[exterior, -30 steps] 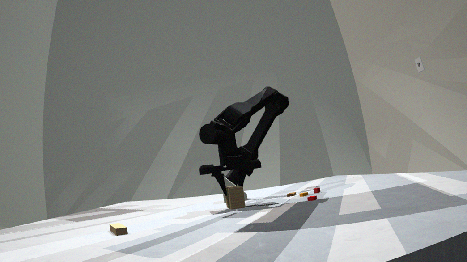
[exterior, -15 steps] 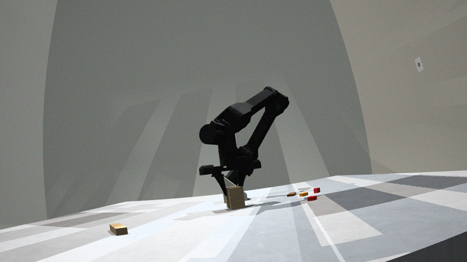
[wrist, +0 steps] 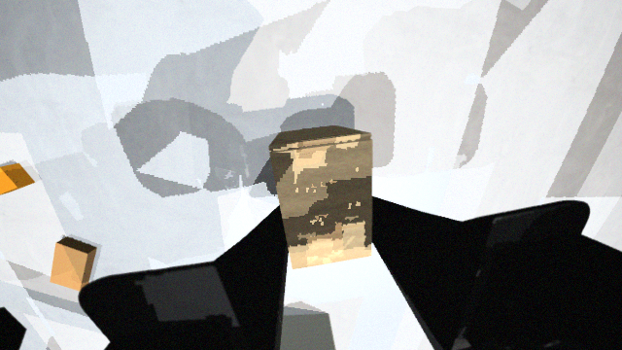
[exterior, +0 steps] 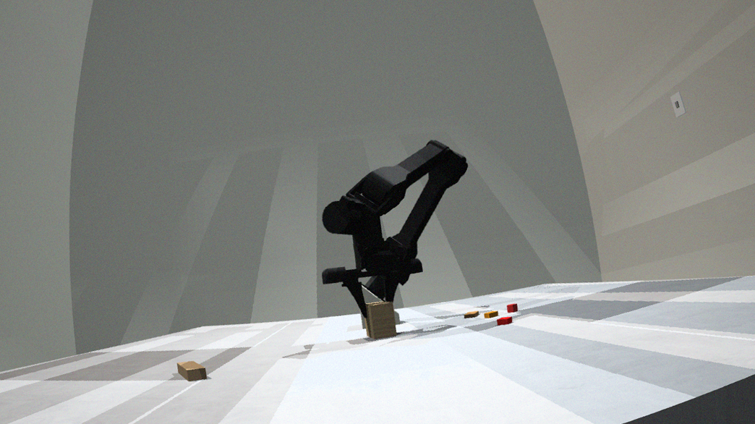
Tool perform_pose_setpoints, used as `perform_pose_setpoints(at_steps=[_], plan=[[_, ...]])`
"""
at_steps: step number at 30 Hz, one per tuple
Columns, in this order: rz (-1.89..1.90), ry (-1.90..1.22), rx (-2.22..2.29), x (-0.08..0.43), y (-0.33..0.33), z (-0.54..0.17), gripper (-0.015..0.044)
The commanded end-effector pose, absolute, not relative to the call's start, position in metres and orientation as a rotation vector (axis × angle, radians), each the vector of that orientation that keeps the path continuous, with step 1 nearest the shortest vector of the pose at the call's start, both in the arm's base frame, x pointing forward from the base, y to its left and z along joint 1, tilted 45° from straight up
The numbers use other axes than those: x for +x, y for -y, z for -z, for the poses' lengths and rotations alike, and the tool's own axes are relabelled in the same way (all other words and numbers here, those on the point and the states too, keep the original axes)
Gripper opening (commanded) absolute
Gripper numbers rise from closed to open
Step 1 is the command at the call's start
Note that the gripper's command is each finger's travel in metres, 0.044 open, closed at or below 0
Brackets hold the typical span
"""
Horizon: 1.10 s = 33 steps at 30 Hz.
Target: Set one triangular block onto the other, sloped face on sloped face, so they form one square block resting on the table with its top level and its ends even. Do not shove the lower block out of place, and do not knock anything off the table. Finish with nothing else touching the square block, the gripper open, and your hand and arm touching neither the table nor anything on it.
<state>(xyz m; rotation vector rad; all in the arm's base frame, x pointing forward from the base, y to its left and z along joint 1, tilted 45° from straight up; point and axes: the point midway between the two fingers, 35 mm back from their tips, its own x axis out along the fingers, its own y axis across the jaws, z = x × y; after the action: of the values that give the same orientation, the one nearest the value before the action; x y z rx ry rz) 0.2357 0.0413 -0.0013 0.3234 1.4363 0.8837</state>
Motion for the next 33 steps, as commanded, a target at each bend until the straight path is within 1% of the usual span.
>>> perform_pose_setpoints(at_steps=[1, 15, 31, 32, 33], plan=[[-0.882, -1.433, 0.328, 0.2364, -0.0421, 0.0015, 0.0], [-0.882, -1.433, 0.328, 0.2364, -0.0423, 0.0017, 0.0], [-0.883, -1.437, 0.324, 0.2357, -0.0421, 0.0019, 0.042], [-0.883, -1.437, 0.324, 0.2357, -0.0421, 0.0019, 0.044], [-0.883, -1.437, 0.324, 0.2357, -0.0421, 0.0019, 0.044]])
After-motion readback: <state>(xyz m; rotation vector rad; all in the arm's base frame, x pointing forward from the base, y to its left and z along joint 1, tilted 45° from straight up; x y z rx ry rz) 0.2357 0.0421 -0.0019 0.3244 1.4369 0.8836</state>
